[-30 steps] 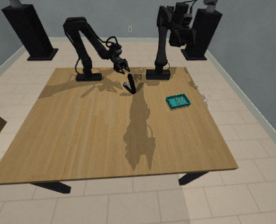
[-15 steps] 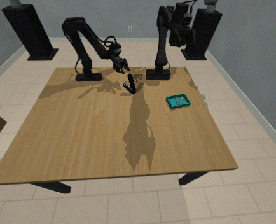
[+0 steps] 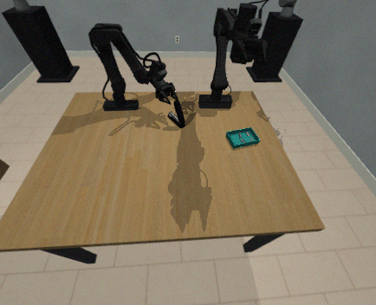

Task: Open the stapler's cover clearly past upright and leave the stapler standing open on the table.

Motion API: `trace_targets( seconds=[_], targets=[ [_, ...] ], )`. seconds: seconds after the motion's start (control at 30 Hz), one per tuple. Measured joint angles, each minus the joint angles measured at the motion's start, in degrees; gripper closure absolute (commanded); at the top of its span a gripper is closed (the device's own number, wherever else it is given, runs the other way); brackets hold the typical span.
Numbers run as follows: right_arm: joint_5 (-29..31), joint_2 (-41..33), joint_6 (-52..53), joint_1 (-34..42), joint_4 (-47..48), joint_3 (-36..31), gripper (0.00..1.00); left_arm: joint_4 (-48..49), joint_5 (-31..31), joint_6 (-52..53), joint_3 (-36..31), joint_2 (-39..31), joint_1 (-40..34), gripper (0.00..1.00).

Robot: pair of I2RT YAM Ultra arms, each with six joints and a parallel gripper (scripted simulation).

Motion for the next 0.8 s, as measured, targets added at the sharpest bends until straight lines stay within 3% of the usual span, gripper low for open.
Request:
trace_targets(
  seconds=[0.8],
  targets=[
    [-5.35, 5.88, -4.11, -5.46, 7.63, 0.02, 0.5, 0.0, 0.0, 0.0, 0.0, 0.0, 0.0, 0.43]
  ],
)
